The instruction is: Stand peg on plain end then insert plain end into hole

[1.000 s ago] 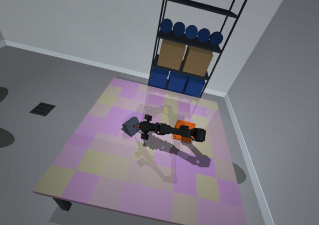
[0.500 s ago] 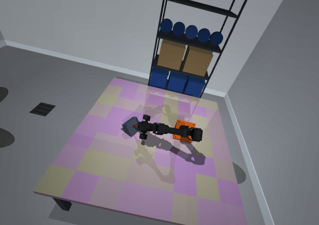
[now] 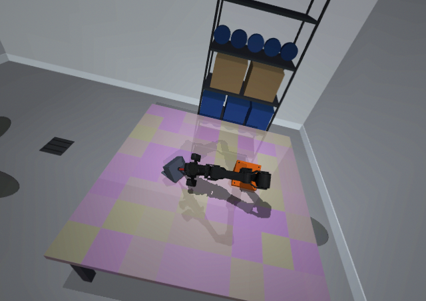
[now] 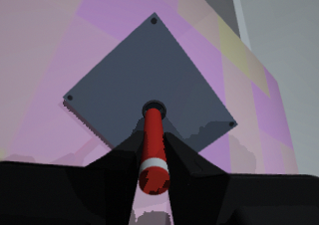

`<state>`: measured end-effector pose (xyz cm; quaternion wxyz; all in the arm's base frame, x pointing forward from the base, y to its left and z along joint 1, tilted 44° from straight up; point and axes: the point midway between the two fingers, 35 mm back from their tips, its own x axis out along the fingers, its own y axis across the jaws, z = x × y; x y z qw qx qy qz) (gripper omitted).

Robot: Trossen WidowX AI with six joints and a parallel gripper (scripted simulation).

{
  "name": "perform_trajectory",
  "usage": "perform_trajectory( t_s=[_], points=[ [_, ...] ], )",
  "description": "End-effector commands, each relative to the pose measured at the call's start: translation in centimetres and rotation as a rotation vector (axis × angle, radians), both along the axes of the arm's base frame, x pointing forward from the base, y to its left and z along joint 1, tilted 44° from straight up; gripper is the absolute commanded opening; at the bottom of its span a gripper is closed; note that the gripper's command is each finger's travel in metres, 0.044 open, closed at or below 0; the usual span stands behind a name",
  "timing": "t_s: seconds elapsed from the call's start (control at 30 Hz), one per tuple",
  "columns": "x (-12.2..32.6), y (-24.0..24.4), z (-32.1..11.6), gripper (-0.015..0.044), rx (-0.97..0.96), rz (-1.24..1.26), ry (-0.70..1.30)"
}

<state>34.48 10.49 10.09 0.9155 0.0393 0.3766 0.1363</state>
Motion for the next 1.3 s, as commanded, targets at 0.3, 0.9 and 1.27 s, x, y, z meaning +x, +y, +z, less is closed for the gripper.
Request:
perform_trajectory(
  t_s=[0.3, 0.9, 1.27],
  points=[
    [0.4, 0.1, -0.5, 0.0000, 0.000, 0.000, 0.001],
    [1.3, 0.4, -1.4, 0.0000, 0.000, 0.000, 0.001],
    [1.8, 0.6, -1.9, 0.0000, 0.000, 0.000, 0.001]
  ],
)
